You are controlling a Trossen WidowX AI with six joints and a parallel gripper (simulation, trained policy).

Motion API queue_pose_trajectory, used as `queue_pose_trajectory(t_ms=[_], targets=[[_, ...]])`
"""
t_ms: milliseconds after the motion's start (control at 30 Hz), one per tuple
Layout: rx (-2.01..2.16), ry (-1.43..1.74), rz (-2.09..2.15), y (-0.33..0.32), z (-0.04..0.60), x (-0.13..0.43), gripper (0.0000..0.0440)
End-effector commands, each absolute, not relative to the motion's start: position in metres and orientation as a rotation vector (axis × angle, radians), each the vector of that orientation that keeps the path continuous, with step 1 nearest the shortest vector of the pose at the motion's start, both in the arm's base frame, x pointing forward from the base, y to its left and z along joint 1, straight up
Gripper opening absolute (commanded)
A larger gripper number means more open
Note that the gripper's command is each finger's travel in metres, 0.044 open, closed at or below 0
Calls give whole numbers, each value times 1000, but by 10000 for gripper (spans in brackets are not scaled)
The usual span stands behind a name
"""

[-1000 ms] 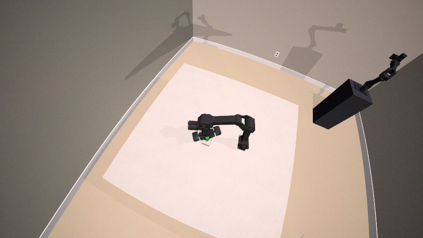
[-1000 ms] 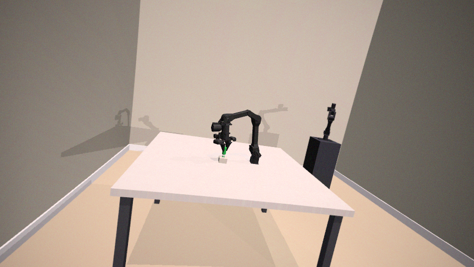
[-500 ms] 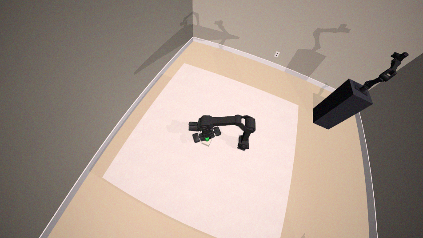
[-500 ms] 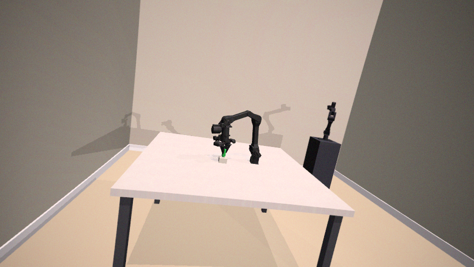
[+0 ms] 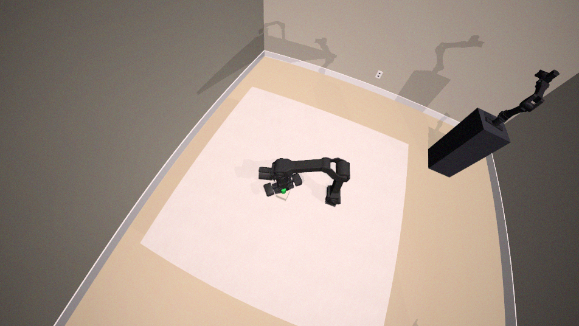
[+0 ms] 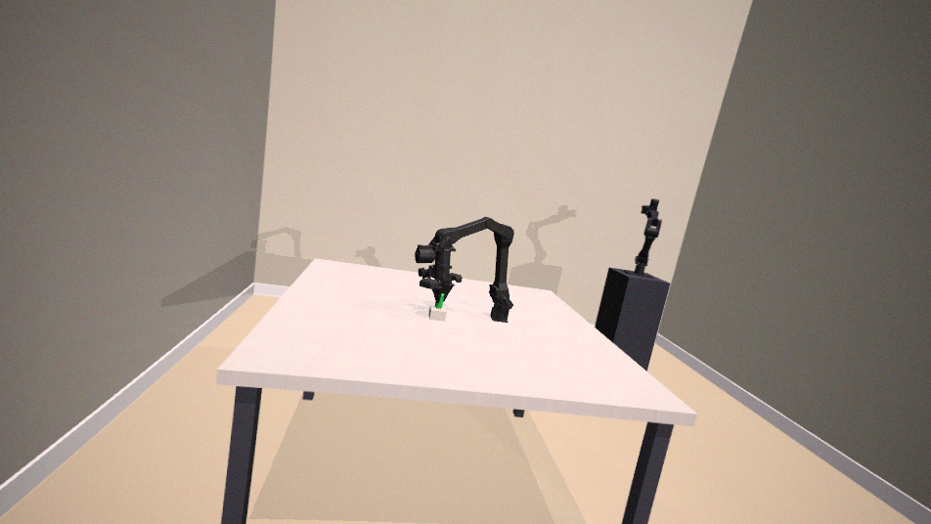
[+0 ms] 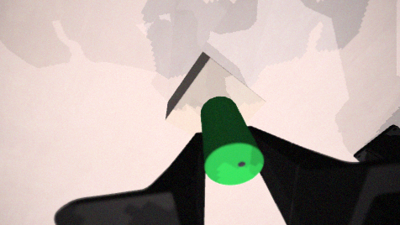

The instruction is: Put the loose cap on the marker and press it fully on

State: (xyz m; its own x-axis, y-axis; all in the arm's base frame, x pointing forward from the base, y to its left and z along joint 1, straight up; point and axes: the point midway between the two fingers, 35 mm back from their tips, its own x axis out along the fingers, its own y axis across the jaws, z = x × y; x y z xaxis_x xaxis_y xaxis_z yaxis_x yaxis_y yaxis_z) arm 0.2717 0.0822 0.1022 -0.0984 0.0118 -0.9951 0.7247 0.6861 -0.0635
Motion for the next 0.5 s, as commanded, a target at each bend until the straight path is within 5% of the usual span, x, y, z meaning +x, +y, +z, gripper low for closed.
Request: queue_pose_trajectory(t_ms=[0, 467], targets=[[579, 1590, -698, 76, 84, 270, 69], [569, 1589, -691, 75, 83, 270, 91]])
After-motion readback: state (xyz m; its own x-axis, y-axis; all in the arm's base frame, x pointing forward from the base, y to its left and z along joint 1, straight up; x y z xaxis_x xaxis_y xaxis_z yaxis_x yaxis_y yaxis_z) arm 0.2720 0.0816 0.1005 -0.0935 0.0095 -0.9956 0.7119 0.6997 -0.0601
